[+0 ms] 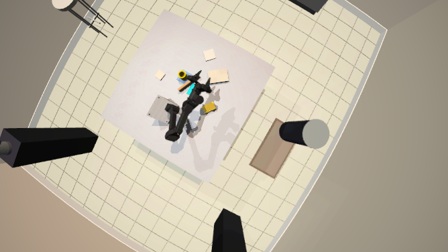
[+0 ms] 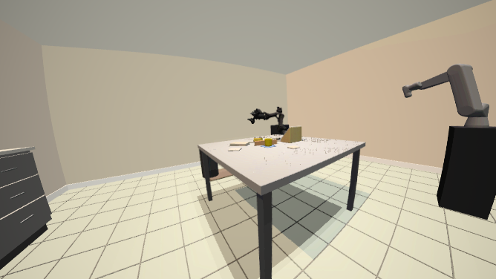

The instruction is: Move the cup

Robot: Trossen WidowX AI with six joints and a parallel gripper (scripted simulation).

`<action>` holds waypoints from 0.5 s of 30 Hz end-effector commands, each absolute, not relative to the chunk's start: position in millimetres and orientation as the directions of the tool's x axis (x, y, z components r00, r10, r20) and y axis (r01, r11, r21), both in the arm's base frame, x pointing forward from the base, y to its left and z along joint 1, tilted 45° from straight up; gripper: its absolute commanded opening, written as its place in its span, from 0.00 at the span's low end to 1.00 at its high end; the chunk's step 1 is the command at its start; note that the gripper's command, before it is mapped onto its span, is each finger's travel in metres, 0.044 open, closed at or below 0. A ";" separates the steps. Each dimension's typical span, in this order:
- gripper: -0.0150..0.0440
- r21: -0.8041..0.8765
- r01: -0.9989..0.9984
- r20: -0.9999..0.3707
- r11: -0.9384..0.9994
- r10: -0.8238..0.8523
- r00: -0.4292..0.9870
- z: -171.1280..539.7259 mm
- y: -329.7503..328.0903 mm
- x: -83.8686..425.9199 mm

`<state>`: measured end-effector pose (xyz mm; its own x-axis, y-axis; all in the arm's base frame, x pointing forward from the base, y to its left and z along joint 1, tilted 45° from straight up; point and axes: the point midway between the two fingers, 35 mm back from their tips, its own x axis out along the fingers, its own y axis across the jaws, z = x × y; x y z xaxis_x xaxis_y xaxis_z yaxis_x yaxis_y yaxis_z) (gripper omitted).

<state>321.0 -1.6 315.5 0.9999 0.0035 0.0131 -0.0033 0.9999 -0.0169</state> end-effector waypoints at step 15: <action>0.54 0.366 0.532 -0.733 0.764 -0.115 0.671 134.5 44.0 360.3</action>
<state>363.2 33.3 175.2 0.8039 -0.0618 -0.5916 0.3457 0.8579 0.3802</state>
